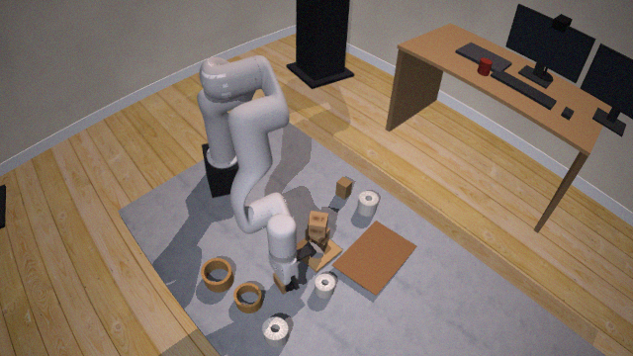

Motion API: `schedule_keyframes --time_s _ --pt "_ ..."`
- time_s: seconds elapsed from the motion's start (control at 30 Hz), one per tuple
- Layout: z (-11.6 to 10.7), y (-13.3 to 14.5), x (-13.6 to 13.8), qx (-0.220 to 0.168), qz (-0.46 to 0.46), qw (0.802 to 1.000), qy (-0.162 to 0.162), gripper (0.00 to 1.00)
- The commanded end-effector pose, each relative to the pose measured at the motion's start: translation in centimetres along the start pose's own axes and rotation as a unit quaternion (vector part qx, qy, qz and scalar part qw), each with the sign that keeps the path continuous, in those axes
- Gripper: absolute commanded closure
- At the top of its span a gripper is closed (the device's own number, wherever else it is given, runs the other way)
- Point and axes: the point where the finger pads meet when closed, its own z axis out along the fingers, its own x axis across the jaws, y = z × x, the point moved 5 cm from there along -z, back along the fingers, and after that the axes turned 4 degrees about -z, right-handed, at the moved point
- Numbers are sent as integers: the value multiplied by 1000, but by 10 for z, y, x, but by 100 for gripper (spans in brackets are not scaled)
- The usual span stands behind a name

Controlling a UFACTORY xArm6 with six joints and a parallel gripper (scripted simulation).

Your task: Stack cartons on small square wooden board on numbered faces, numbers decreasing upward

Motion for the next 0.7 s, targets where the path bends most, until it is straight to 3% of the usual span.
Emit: schedule_keyframes --time_s 0.0,0.3,0.37,0.4,0.5,0.67 --pt "-28 0 2 0 0 1000 4 100" --pt "-140 0 1 0 0 1000 4 100" --pt "-140 0 1 0 0 1000 4 100" --pt "-163 0 0 0 0 1000 4 100" --pt "-188 0 0 0 0 1000 4 100" --pt "-199 0 -1 0 0 1000 4 100"
